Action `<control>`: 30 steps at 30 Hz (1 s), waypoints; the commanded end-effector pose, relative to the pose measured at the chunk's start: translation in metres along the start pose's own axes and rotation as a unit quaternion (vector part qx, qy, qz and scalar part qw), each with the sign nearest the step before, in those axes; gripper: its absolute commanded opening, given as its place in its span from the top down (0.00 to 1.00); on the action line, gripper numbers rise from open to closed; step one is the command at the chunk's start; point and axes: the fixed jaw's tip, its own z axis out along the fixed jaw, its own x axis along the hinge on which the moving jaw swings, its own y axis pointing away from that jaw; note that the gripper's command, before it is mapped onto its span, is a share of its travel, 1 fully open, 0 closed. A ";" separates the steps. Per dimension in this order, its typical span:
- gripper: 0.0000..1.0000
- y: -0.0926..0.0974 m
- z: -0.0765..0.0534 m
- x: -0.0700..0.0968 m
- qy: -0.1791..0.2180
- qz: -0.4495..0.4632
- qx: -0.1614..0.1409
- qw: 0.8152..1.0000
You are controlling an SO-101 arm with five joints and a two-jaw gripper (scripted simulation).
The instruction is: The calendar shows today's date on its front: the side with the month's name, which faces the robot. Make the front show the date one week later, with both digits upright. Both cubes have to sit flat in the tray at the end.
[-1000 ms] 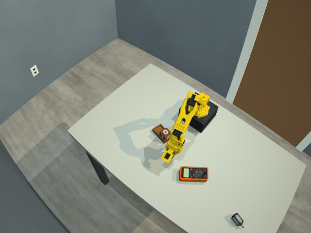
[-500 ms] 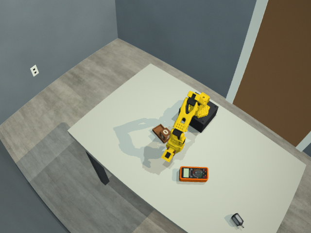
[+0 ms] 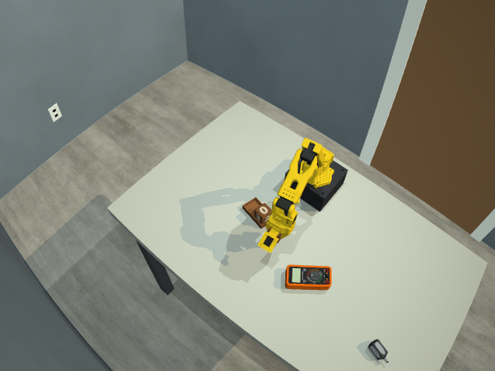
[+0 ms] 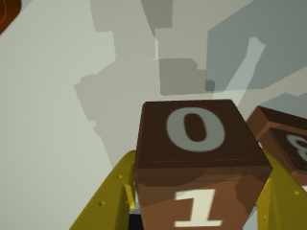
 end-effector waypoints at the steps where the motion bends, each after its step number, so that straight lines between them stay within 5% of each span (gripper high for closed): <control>1: 1.00 0.003 -0.010 -0.005 -0.017 -0.001 -0.002 1.000; 12: 1.00 0.003 -0.009 -0.006 -0.034 -0.001 -0.004 0.999; 30: 1.00 0.001 -0.002 -0.008 -0.197 -0.004 -0.017 0.980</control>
